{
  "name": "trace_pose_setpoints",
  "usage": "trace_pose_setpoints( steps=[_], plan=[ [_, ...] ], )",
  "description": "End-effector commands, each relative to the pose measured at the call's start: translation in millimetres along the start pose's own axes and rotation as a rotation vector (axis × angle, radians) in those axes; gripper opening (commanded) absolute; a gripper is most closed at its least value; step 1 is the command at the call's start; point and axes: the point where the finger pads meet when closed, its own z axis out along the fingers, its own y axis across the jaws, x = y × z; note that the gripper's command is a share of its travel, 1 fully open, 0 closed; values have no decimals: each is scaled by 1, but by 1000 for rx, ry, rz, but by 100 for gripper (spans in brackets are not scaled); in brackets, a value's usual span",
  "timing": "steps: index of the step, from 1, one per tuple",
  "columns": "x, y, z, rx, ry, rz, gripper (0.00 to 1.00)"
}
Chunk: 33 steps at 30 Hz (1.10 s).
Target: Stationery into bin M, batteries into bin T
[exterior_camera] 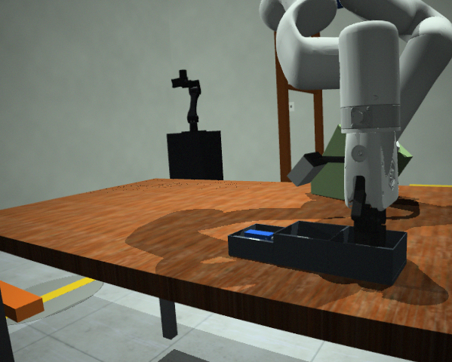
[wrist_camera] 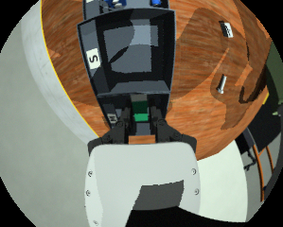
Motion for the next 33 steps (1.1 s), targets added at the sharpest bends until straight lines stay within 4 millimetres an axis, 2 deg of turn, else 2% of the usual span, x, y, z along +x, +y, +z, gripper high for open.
trace_pose_setpoints(
  steps=[1,6,31,33],
  plan=[
    [0,-1,-1,3,0,0,29],
    [0,-1,-1,3,0,0,29],
    [0,-1,-29,3,0,0,29],
    [0,-1,-39,3,0,0,29]
  ],
)
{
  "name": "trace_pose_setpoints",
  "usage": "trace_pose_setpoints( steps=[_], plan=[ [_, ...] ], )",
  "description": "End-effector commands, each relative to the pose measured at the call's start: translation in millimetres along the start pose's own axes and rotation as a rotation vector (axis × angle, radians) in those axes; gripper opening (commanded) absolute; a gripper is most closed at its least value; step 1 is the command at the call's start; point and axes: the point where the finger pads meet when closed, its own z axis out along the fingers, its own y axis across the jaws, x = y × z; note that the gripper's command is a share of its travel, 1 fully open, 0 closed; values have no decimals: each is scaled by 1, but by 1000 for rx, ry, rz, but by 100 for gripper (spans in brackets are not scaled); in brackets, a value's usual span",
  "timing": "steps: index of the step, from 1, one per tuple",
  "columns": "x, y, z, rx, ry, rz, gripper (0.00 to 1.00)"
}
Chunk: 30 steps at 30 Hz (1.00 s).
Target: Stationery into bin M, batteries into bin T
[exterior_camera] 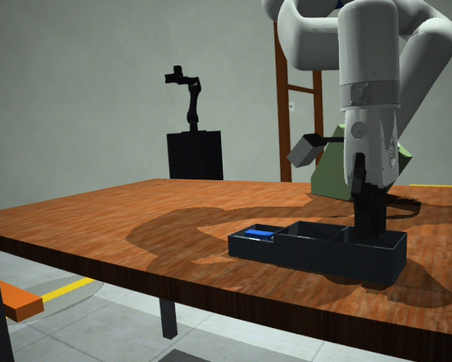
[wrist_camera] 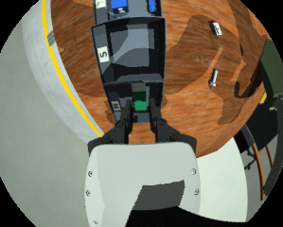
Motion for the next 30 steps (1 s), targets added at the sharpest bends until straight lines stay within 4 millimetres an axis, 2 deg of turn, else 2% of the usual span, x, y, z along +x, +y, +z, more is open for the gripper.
trace_pose_setpoints(
  steps=[1,3,10,13,15,25,30],
  plan=[
    [0,-2,-16,4,0,0,29],
    [0,-2,-24,4,0,0,29],
    [0,-1,-24,4,0,0,29],
    [18,16,-25,4,1,-150,29],
    [18,16,-25,4,1,-150,29],
    [78,74,-26,3,3,-500,29],
    [108,103,-27,3,2,-510,29]
  ],
)
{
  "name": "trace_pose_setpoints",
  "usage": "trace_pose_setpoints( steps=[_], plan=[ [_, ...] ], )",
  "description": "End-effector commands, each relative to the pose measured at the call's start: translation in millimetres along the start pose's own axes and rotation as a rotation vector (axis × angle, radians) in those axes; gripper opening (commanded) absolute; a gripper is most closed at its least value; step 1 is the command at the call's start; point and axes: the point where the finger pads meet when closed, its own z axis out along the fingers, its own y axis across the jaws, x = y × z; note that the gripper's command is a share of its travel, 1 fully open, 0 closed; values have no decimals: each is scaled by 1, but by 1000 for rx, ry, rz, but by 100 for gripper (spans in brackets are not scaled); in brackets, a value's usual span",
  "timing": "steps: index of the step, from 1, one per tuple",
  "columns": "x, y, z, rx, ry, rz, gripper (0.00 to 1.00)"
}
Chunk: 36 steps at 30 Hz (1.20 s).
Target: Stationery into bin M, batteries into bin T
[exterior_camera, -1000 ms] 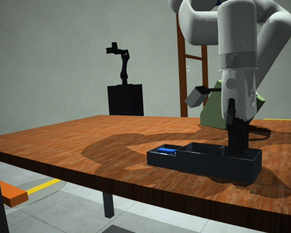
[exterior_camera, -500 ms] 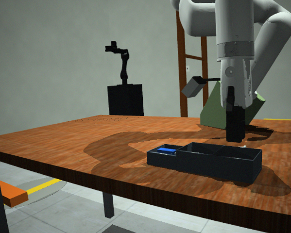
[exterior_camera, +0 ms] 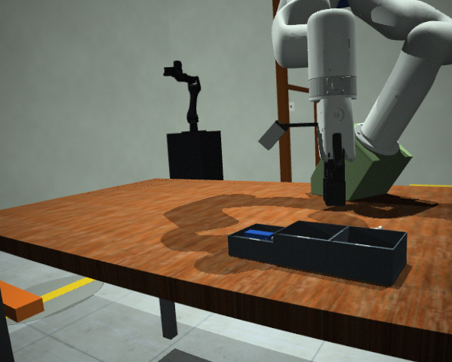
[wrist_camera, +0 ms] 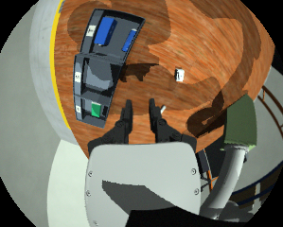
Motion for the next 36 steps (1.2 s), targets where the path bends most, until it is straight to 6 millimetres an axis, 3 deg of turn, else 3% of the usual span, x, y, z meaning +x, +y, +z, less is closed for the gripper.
trace_pose_setpoints(
  steps=[1,2,9,11,36],
  plan=[
    [12,30,-4,11,-7,-25,29],
    [12,30,-4,11,-7,-25,29],
    [32,89,-4,11,-7,-25,29],
    [33,93,-4,11,-7,-25,29],
    [31,86,-4,11,-7,-25,29]
  ],
)
